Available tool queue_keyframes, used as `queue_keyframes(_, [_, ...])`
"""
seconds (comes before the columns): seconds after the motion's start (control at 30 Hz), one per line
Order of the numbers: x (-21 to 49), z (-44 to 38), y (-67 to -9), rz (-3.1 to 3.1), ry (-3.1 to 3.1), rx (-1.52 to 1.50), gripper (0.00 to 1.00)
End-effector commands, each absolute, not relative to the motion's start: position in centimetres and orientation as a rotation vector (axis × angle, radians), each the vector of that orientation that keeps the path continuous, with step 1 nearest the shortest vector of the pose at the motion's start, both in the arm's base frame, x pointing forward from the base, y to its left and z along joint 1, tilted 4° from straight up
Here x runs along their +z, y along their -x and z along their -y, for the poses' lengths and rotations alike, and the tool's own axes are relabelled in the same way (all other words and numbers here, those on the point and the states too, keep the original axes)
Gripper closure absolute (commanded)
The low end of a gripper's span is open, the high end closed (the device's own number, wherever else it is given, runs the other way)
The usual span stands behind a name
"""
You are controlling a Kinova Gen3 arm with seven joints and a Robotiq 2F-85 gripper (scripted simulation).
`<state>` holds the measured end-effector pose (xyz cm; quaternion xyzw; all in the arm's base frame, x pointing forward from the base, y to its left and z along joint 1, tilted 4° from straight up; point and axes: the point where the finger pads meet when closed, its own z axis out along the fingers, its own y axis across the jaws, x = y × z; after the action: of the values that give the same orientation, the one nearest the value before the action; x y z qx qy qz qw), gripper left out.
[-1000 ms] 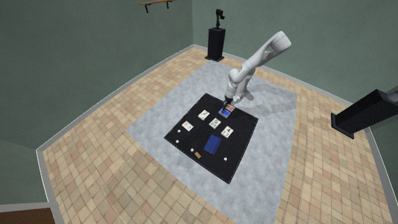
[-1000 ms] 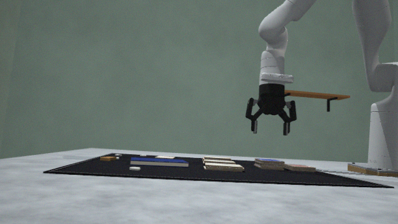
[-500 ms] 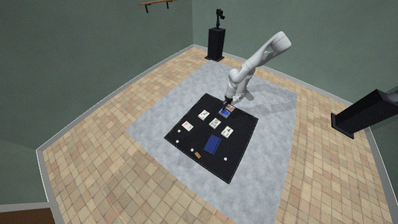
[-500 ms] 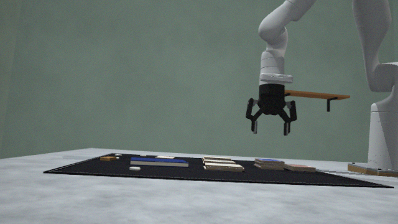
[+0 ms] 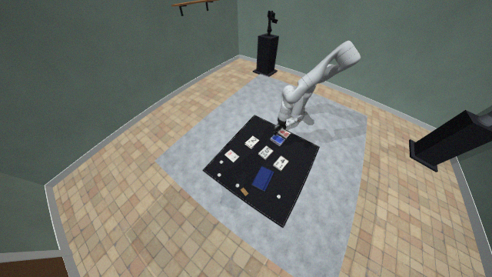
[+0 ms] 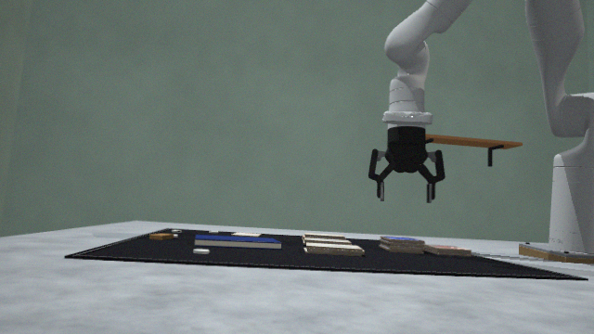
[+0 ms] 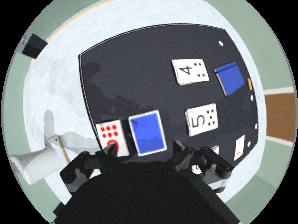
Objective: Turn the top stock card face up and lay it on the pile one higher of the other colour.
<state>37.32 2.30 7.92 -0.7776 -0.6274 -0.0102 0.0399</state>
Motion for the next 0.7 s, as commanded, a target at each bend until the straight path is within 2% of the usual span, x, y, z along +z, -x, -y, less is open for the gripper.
queue_keyframes(0.0, [7.8, -2.3, -37.2, 1.882, 2.413, -0.020, 0.00])
queue_keyframes(0.67, [7.1, -1.8, -36.0, 1.169, 2.806, 0.075, 0.00])
